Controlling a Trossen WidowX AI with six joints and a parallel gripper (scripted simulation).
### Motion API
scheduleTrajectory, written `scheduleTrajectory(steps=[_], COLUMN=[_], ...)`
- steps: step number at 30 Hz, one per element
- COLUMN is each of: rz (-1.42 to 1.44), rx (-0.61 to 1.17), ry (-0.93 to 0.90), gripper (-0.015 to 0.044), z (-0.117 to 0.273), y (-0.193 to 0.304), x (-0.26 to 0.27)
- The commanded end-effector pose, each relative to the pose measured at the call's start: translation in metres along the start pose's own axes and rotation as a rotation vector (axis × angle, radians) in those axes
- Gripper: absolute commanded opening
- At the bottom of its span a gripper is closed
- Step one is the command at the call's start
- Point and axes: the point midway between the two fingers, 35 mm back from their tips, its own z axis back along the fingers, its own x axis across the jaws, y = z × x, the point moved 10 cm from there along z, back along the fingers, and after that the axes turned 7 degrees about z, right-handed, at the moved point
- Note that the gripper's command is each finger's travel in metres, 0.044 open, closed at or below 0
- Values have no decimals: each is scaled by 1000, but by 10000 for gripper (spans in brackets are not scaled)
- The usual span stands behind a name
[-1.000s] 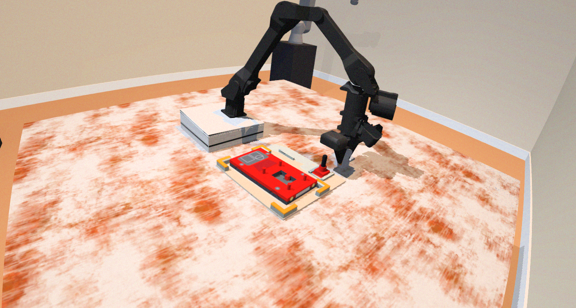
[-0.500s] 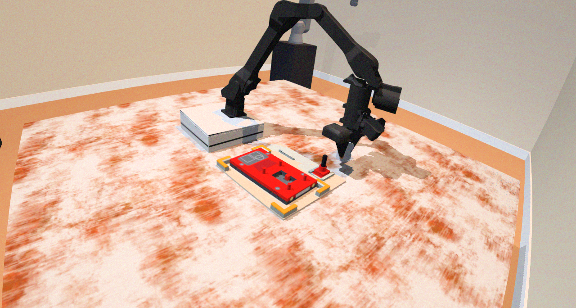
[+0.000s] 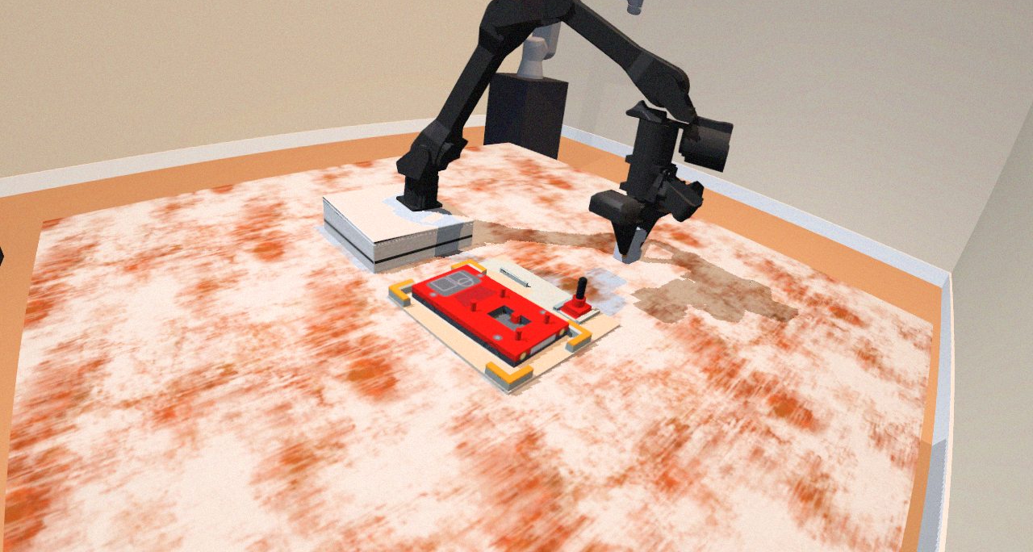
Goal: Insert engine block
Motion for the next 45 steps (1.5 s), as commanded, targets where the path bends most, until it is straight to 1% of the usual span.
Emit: scheduleTrajectory(steps=[1,16,21,45], rz=[-4,-1,32,837], rx=[-10,-6,-6,-7], ry=[-1,-3,-3,-1], gripper=[0,0,0,0], z=[15,63,60,50], y=[-1,4,4,4], x=[1,3,3,3])
